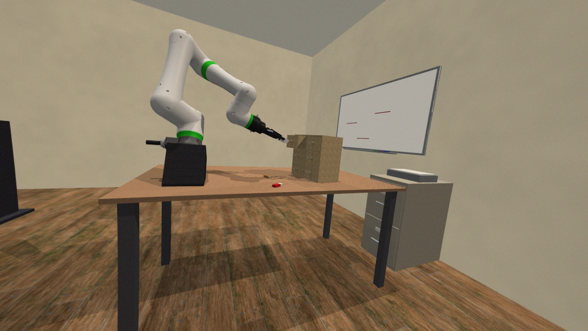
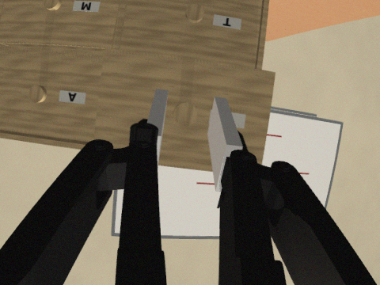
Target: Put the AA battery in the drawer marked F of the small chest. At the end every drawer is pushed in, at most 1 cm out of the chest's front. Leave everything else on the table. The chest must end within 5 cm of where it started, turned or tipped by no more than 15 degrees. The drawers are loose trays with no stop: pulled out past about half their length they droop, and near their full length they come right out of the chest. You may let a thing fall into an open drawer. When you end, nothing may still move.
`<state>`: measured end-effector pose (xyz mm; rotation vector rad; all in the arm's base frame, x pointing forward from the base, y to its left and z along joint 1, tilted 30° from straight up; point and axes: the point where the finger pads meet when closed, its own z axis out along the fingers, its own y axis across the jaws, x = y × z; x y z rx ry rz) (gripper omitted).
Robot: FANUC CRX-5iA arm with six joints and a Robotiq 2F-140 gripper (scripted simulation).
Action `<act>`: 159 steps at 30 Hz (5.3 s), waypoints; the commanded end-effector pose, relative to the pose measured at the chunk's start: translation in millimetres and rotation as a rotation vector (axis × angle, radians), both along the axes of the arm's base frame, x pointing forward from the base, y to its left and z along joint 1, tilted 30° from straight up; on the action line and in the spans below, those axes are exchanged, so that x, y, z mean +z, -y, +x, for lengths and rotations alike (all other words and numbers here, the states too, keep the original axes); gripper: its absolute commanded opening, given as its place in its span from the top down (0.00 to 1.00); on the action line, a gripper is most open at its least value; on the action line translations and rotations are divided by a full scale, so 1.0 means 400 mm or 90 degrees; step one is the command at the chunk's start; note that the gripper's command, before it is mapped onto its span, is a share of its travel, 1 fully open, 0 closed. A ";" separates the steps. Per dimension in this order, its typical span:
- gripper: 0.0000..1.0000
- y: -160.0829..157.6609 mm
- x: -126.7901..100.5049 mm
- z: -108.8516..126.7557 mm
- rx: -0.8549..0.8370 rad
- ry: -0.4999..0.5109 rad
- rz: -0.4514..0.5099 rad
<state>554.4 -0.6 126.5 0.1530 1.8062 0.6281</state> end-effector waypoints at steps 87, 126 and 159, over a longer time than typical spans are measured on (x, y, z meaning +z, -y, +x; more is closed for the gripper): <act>0.80 0.199 0.192 -0.359 0.327 -0.569 -0.139; 0.80 0.221 0.216 -0.393 0.382 -0.657 -0.164; 0.80 0.144 0.083 -0.361 0.554 -0.508 -0.315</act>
